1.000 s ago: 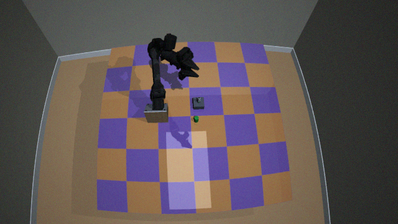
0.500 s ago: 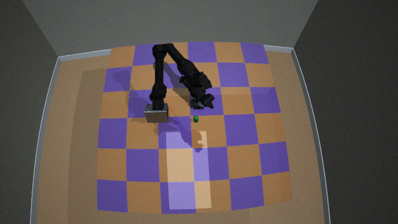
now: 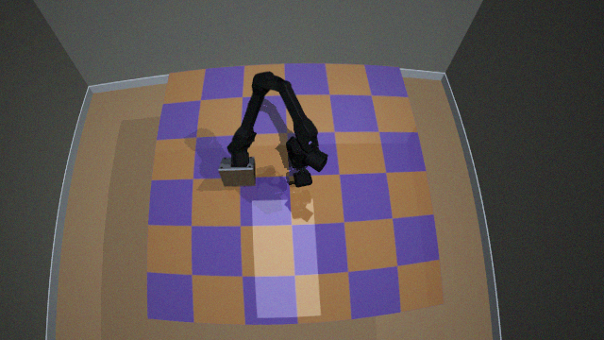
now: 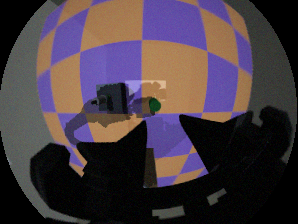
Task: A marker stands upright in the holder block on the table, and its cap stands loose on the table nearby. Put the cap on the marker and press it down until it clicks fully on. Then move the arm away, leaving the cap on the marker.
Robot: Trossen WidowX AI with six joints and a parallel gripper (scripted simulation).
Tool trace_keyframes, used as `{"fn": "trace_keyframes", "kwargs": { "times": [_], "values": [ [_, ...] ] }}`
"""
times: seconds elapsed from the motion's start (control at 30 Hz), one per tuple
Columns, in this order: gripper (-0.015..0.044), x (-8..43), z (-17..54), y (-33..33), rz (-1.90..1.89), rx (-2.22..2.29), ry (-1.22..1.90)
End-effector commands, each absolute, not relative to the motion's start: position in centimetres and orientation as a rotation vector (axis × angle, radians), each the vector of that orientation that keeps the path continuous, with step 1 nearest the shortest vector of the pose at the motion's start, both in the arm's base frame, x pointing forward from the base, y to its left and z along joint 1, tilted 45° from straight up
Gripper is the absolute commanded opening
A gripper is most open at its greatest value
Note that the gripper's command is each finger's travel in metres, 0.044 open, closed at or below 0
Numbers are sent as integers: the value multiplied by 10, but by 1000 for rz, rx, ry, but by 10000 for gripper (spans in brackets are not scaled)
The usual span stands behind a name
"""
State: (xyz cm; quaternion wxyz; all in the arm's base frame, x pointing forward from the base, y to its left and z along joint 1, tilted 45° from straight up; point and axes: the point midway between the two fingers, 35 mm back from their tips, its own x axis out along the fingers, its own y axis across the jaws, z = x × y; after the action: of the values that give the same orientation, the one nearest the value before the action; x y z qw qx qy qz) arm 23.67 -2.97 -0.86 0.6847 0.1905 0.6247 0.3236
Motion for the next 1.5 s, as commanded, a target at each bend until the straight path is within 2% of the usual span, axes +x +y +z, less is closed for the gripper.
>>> {"fn": "trace_keyframes", "kwargs": {
  "times": [0.0, 1.47],
  "values": [
    [238, 233, -10, -24, 729, 466, 1432],
    [238, 238, -75, 37, 730, 467, 1431]
  ]
}}
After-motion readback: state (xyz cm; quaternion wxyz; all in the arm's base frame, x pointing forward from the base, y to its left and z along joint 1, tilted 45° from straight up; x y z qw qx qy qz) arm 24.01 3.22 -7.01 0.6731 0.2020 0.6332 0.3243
